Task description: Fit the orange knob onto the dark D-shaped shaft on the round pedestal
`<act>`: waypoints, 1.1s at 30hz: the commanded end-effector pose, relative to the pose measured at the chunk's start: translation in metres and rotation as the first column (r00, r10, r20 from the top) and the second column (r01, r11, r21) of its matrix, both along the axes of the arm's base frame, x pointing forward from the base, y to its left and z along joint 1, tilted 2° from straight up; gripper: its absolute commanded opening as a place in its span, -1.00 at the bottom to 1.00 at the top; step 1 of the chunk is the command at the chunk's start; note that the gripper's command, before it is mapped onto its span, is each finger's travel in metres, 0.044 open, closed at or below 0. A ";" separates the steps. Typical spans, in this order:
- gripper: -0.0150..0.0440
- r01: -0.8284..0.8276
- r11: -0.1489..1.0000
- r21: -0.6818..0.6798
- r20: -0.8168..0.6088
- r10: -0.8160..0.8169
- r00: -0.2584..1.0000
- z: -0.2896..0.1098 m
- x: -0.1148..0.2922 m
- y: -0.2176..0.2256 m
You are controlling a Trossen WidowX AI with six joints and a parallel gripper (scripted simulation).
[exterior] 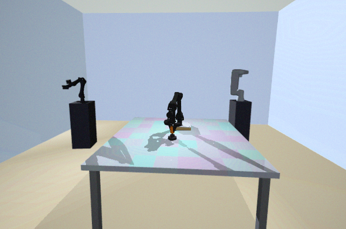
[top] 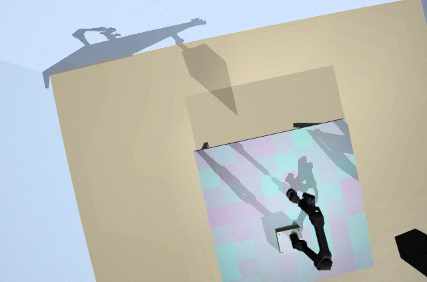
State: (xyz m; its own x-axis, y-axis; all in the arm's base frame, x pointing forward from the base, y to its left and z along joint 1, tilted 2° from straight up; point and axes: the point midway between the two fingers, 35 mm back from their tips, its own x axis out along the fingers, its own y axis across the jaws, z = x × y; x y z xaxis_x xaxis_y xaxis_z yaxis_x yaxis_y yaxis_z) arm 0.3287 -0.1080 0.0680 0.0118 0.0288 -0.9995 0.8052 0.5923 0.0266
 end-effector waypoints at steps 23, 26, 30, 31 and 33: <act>-0.49 0.211 0.977 -0.003 -0.003 -0.211 0.977 0.002 0.000 -0.001; -0.49 0.211 0.977 -0.003 -0.003 -0.211 0.977 0.001 0.000 -0.001; -0.49 0.211 0.977 -0.003 -0.003 -0.211 0.977 0.001 -0.002 -0.001; -0.49 0.211 0.977 -0.003 -0.003 -0.211 0.977 0.001 -0.002 0.000; -0.49 0.211 0.977 -0.003 -0.003 -0.211 0.977 0.001 -0.002 0.000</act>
